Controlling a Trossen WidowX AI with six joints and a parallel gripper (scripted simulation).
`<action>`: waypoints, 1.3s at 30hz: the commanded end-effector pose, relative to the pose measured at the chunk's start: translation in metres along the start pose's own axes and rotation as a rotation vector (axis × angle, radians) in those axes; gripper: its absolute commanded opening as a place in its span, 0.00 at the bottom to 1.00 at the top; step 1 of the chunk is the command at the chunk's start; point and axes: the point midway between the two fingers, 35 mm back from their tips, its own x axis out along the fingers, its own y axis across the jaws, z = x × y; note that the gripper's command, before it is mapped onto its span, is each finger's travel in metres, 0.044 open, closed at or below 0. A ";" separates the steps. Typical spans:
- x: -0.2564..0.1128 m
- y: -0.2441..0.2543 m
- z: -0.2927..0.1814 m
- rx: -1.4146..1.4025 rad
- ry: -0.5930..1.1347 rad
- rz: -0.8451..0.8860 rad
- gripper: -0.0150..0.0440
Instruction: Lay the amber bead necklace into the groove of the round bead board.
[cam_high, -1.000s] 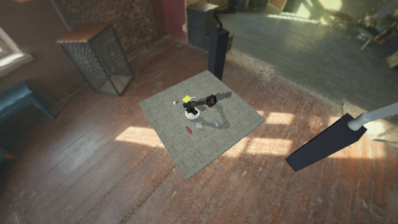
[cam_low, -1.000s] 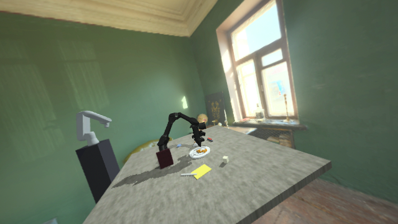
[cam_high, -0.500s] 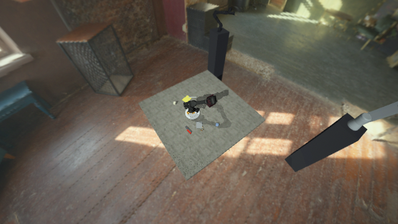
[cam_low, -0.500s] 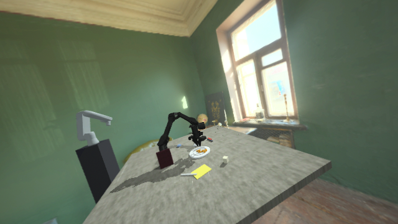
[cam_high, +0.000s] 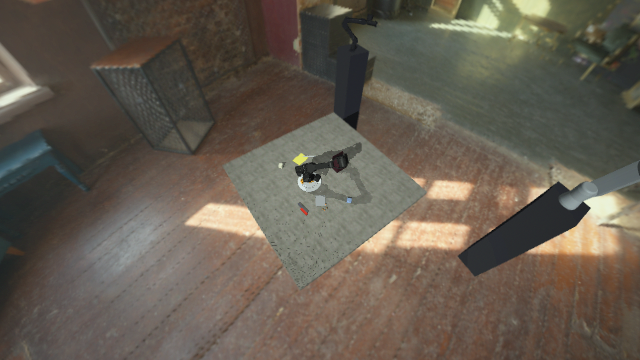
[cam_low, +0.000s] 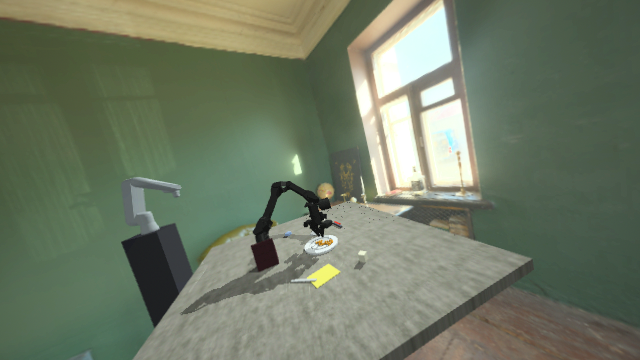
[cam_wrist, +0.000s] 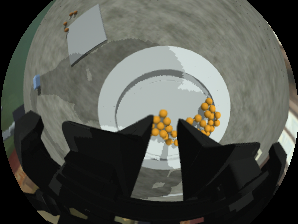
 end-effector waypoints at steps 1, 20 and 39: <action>0.008 0.001 -0.001 0.008 0.001 0.006 0.46; 0.024 0.002 -0.001 0.002 0.006 0.004 0.28; 0.024 0.002 -0.001 0.002 0.006 0.004 0.25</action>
